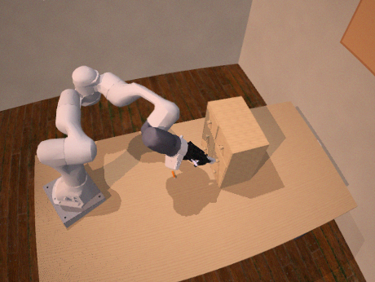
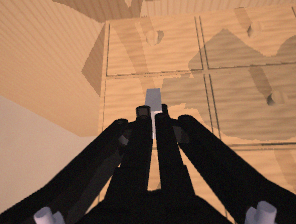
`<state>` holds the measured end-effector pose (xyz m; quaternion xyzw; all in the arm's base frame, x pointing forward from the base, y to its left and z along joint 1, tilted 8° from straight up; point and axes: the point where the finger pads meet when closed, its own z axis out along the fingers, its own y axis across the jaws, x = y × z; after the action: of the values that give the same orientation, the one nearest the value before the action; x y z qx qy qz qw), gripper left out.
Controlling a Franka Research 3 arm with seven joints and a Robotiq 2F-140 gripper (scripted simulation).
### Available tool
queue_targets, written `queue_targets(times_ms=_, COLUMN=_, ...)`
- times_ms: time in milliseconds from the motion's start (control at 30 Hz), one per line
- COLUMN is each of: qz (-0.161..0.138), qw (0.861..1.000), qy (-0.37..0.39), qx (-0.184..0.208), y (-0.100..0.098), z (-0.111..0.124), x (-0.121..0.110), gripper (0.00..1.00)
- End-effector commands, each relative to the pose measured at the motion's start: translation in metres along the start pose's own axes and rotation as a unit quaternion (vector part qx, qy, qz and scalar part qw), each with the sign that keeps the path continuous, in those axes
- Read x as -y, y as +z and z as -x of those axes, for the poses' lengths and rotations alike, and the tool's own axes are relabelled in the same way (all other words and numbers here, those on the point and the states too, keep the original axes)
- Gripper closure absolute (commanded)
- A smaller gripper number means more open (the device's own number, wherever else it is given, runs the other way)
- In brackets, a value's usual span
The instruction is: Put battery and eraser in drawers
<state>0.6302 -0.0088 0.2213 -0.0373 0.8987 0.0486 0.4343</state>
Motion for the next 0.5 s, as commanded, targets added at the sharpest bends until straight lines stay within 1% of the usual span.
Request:
queue_targets(times_ms=0, qz=0.000, qw=1.000, qy=0.001, qx=0.001, y=-0.008, z=-0.007, x=0.000, gripper=1.00)
queue_targets(times_ms=67, qz=0.000, qw=1.000, qy=0.001, qx=0.001, y=-0.015, z=-0.014, x=0.000, gripper=1.00)
queue_targets(times_ms=133, qz=0.000, qw=1.000, qy=0.001, qx=0.001, y=-0.015, z=-0.014, x=0.000, gripper=1.00)
queue_targets(times_ms=300, qz=0.000, qw=1.000, qy=0.001, qx=0.001, y=-0.030, z=-0.029, x=0.000, gripper=1.00)
queue_targets(times_ms=467, qz=0.000, qw=1.000, qy=0.001, qx=0.001, y=-0.032, z=-0.032, x=0.000, gripper=1.00)
